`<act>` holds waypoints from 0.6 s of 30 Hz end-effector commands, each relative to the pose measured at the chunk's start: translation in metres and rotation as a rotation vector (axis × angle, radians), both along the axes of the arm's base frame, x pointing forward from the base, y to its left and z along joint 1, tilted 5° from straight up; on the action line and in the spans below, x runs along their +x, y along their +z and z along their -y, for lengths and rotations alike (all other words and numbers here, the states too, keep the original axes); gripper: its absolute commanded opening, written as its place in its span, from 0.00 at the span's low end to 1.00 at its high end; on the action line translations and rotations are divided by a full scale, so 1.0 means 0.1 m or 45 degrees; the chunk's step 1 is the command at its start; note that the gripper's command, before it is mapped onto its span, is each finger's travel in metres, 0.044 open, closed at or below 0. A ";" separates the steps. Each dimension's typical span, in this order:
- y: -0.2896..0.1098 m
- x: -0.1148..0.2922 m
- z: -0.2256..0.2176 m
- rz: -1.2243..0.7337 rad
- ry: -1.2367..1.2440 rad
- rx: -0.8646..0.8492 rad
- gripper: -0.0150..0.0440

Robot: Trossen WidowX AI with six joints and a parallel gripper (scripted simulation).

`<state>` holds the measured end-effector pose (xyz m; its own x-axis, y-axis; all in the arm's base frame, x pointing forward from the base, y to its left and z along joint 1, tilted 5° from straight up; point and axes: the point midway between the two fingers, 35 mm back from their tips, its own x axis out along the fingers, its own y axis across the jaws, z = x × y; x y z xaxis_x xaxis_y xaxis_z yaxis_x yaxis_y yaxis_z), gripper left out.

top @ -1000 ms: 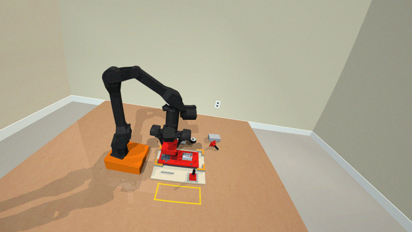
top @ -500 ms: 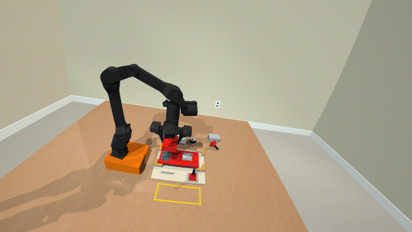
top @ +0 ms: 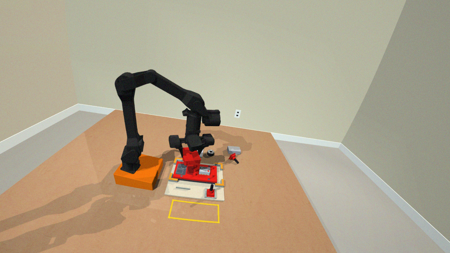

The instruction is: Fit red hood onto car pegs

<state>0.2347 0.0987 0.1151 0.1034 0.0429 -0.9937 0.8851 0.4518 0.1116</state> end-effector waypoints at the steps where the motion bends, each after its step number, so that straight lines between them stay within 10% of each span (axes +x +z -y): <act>1: 0.00 0.06 -0.01 -0.006 0.125 -0.011 0.25; 18: 0.05 0.29 -0.04 0.021 0.626 -0.057 0.25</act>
<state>0.2591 0.1021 0.1208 0.1064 0.0469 -0.9932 0.6237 0.7748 0.1034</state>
